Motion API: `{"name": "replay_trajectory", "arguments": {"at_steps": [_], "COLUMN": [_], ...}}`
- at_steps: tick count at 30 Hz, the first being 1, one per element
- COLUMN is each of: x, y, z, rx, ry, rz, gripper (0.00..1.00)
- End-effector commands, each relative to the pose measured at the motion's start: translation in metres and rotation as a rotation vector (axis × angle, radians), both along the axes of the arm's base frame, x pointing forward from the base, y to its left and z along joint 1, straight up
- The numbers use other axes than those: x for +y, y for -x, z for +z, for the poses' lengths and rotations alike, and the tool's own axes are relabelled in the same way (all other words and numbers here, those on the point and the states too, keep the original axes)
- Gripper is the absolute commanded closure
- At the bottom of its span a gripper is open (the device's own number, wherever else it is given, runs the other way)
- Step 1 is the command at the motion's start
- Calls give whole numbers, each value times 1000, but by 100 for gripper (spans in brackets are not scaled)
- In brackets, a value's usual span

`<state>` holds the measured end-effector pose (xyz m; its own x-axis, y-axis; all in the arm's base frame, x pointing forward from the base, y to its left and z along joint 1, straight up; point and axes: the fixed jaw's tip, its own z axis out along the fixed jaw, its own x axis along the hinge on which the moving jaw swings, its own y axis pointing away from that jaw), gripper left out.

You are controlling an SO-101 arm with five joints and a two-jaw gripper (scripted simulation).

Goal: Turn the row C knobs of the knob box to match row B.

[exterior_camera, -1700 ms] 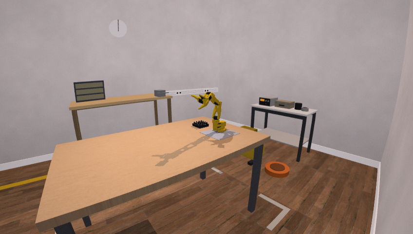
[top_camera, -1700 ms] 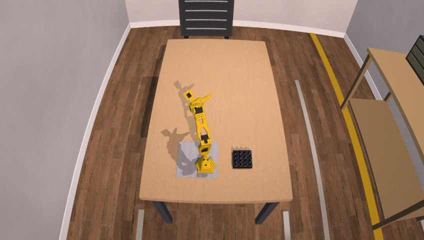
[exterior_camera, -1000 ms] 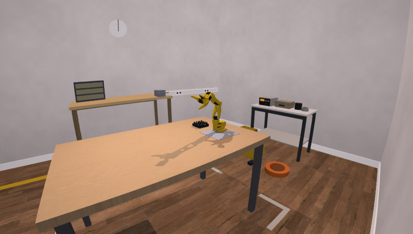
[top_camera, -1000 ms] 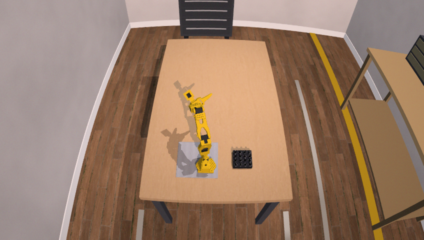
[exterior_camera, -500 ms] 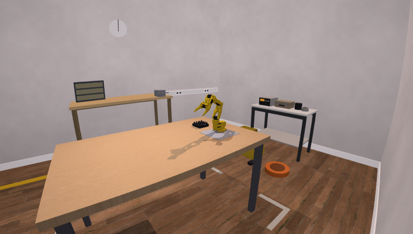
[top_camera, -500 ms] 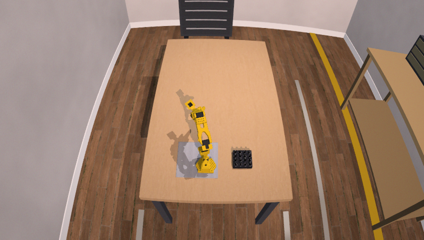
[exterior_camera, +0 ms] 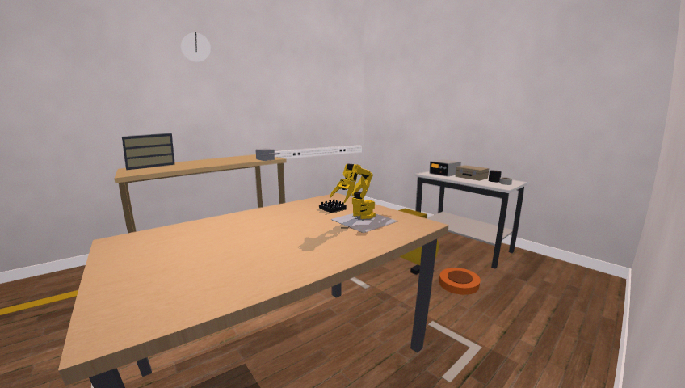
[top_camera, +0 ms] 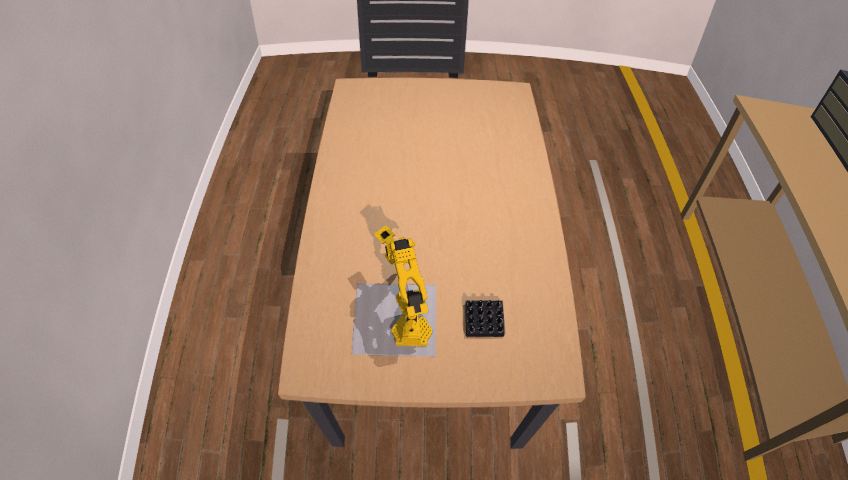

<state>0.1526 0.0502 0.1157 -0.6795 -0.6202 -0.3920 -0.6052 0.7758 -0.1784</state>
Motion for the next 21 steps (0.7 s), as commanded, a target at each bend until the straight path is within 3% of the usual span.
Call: {"name": "replay_trajectory", "arguments": {"at_steps": [1, 10, 21], "x": [-1, -6, -30], "y": [4, 2, -3], "z": [-3, -3, -2], "rx": [15, 16, 18], "ry": [3, 0, -15], "rz": [0, -41, -227], "gripper": [60, 60, 60]}}
